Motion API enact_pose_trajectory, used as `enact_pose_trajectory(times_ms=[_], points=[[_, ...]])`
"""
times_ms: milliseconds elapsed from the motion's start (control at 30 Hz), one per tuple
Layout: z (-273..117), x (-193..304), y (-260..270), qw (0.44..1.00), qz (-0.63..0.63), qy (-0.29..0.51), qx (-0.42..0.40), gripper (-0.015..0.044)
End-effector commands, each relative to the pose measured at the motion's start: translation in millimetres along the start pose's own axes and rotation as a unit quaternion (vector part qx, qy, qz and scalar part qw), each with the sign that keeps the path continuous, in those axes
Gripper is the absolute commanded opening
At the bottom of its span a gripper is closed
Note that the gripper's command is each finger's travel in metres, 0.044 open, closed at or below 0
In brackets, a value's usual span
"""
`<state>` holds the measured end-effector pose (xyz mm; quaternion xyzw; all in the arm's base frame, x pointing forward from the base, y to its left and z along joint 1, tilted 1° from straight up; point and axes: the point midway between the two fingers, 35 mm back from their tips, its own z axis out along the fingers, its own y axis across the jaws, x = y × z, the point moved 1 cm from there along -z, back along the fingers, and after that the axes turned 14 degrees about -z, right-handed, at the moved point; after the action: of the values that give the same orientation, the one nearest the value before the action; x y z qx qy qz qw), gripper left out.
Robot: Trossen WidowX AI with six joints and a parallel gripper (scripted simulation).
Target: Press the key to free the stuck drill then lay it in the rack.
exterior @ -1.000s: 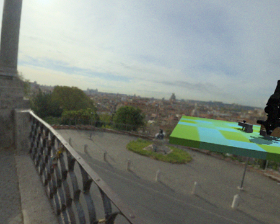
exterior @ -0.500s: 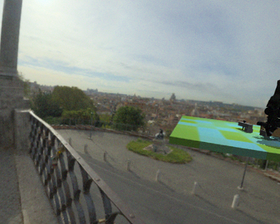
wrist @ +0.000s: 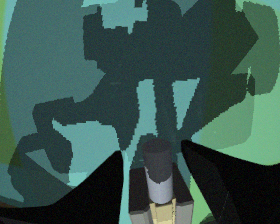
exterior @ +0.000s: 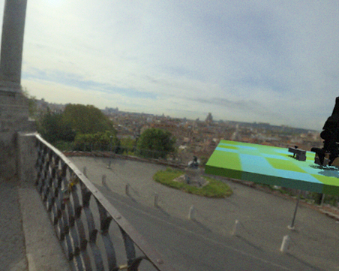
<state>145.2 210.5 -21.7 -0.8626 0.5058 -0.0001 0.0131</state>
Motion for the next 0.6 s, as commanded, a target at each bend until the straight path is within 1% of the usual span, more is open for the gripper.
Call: enact_pose_trajectory(times_ms=[0, 167, 567], points=[[0, 0, 0, 1.000, 0.000, 0.001, -0.001, 0.0315], [-3, 0, 0, 1.000, 0.000, 0.002, -0.001, 0.0440], [-58, -1, 1, 1.000, 0.001, 0.007, -0.004, 0.0440]])
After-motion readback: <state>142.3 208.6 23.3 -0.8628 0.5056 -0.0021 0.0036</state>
